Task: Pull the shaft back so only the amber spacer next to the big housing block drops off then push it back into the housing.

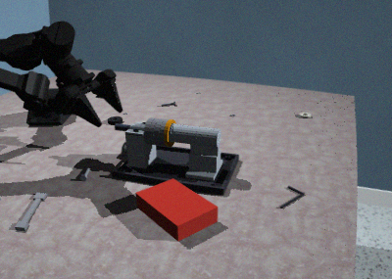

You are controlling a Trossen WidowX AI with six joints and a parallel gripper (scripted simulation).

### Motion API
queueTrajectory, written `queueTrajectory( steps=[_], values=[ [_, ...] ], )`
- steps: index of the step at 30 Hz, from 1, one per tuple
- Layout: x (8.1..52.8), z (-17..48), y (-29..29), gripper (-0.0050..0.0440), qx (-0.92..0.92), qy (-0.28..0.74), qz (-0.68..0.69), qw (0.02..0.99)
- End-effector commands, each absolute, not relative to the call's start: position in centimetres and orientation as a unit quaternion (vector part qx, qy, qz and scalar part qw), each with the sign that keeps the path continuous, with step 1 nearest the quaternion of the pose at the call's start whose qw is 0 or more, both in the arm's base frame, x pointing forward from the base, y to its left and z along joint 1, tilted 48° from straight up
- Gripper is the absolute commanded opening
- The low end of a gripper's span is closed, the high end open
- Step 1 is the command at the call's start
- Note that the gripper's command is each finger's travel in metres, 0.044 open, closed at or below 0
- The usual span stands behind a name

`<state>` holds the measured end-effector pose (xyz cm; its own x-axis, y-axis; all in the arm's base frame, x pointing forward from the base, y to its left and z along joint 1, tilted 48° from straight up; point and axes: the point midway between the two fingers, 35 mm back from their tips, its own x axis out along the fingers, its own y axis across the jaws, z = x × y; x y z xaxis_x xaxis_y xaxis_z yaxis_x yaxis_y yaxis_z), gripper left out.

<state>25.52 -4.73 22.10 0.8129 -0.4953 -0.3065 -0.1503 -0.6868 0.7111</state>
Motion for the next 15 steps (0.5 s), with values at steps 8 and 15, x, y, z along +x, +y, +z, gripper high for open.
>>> queueTrajectory(
  steps=[8,15],
  values=[
    [25.5,22.03,-4.69,0.044,0.885,-0.181,-0.246,0.35],
    [25.5,22.03,-4.69,0.0416,0.885,-0.181,-0.246,0.35]
  ],
)
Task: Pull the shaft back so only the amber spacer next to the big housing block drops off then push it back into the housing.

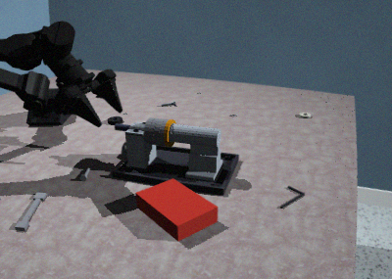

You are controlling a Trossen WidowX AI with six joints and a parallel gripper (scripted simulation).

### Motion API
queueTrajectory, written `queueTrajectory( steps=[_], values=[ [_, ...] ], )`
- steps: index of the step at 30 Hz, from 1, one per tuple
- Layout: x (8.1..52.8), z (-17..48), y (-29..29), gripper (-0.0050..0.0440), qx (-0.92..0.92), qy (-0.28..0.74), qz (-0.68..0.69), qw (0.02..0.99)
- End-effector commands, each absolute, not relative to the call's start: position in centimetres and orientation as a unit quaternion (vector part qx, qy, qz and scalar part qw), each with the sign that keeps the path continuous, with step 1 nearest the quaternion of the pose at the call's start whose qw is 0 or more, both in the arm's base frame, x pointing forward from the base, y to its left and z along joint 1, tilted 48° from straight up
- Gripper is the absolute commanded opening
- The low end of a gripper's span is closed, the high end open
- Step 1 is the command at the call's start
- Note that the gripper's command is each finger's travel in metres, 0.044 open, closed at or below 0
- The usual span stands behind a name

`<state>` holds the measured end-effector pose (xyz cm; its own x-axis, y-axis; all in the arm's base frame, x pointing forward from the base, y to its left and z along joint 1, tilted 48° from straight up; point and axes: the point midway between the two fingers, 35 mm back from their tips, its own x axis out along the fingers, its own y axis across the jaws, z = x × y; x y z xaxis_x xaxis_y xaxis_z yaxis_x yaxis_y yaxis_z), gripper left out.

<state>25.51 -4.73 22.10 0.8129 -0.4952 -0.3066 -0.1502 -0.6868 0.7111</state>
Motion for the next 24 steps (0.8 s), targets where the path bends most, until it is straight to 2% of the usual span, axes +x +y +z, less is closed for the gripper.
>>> queueTrajectory(
  steps=[1,12,14,19,24],
  values=[
    [25.5,22.03,-4.69,0.0392,0.885,-0.181,-0.246,0.35],
    [25.5,22.03,-4.69,0.0128,0.885,-0.181,-0.246,0.35],
    [25.5,22.03,-4.69,0.0128,0.885,-0.181,-0.246,0.35],
    [25.5,22.03,-4.69,0.0008,0.885,-0.181,-0.246,0.35],
    [25.5,22.03,-4.69,0.0,0.885,-0.181,-0.246,0.35]
  ],
)
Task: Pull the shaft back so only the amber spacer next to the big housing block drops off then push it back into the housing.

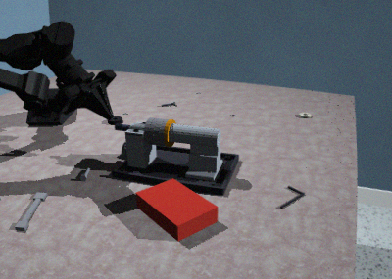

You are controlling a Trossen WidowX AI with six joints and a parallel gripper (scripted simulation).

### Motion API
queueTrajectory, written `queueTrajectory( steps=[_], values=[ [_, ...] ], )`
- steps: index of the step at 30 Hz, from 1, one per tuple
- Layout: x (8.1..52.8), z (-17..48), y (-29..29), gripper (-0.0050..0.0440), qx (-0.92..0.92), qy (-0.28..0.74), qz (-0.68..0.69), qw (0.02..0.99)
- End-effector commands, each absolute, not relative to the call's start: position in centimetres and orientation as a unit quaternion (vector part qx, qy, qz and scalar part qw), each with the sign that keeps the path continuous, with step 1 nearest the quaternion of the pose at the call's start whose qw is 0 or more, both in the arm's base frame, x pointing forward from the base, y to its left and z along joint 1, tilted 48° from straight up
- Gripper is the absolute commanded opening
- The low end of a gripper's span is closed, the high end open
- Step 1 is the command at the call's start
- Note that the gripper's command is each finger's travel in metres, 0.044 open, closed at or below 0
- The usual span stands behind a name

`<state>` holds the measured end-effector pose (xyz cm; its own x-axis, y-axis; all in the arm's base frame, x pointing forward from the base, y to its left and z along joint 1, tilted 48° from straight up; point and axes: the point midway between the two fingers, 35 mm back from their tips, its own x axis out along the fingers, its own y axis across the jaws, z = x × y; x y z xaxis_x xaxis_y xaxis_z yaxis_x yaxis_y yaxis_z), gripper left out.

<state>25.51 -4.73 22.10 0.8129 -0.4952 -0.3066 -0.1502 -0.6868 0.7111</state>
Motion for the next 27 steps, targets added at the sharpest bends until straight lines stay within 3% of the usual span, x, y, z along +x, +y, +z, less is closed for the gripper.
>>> queueTrajectory(
  steps=[1,8,22,24,27],
  values=[
    [25.5,22.03,-4.69,0.0,0.885,-0.181,-0.246,0.35],
    [25.5,22.03,-4.69,0.0,0.885,-0.181,-0.246,0.35],
    [25.41,22.01,-4.65,0.0336,0.885,-0.183,-0.249,0.348],
    [25.41,22.01,-4.65,0.0336,0.885,-0.183,-0.249,0.348],
    [25.41,22.01,-4.65,0.0408,0.885,-0.183,-0.249,0.348]
  ],
)
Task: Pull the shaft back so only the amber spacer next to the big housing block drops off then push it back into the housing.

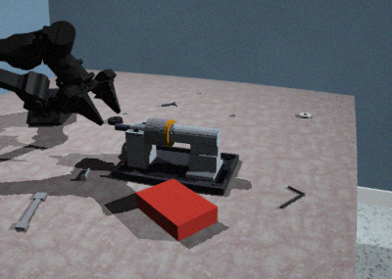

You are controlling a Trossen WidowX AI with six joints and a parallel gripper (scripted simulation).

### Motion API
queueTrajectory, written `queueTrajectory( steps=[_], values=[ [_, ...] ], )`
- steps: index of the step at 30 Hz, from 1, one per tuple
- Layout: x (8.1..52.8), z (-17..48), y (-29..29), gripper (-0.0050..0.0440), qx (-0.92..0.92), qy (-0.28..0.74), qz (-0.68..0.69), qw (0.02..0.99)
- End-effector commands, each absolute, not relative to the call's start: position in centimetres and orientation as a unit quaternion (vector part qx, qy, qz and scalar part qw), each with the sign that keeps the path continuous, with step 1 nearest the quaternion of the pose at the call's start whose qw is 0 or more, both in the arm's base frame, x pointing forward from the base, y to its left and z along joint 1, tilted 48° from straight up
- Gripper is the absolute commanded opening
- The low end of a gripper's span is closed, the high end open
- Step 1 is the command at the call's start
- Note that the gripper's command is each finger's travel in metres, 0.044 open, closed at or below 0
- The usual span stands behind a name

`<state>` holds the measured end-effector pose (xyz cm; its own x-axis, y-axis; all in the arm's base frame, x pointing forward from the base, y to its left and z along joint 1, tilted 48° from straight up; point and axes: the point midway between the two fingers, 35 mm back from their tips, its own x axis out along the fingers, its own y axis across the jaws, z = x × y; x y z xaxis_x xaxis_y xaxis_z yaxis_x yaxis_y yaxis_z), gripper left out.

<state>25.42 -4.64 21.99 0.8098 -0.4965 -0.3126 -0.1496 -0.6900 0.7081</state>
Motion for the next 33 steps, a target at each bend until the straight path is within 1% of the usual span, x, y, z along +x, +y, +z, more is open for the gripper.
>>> queueTrajectory(
  steps=[1,2,33],
  values=[
    [25.4,22.0,-4.7,0.0432,0.885,-0.183,-0.249,0.348],
    [25.4,22.0,-4.7,0.044,0.885,-0.183,-0.249,0.348],
    [28.6,20.9,-6.5,0.044,0.885,-0.181,-0.247,0.35]
  ],
)
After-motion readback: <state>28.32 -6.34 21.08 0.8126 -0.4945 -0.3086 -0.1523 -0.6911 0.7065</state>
